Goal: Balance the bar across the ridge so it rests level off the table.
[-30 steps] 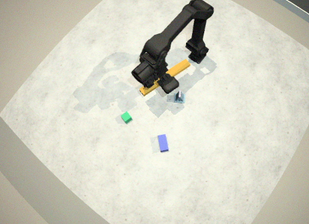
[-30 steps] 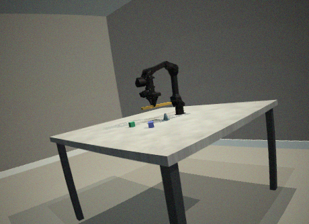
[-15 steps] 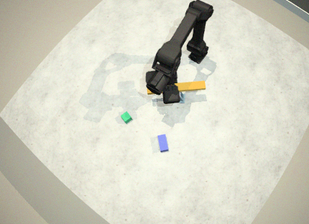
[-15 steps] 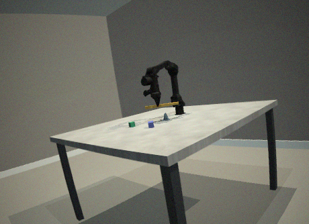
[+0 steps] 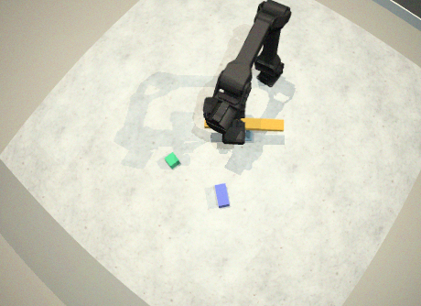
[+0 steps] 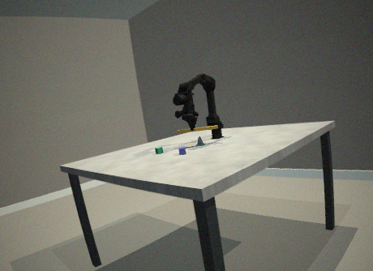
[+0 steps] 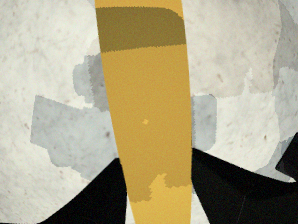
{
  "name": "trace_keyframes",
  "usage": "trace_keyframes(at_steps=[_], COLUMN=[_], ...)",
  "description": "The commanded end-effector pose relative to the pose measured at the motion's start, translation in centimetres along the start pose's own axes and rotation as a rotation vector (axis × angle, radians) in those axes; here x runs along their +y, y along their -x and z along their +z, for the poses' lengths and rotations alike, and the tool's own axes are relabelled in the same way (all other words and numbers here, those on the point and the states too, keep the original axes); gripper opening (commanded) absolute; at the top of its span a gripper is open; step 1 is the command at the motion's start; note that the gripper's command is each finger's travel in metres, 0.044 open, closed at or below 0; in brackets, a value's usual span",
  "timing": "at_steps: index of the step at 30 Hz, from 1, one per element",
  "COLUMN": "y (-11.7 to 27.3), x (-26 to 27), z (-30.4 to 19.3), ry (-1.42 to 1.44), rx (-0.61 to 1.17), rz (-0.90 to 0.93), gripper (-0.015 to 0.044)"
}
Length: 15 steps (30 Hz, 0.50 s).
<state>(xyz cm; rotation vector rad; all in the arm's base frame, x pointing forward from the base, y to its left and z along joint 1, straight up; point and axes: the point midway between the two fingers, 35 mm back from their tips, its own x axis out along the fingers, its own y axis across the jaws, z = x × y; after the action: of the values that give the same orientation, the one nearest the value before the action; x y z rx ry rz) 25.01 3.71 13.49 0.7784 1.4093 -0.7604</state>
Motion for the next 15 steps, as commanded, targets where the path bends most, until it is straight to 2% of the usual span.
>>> trace_keyframes(at_steps=[1, 15], y=[-0.5, -2.6], x=[0.0, -0.5], z=[-0.1, -0.2], ry=[-0.01, -0.036], rx=[0.002, 0.002], rz=[0.003, 0.002], gripper=[0.0, 0.0])
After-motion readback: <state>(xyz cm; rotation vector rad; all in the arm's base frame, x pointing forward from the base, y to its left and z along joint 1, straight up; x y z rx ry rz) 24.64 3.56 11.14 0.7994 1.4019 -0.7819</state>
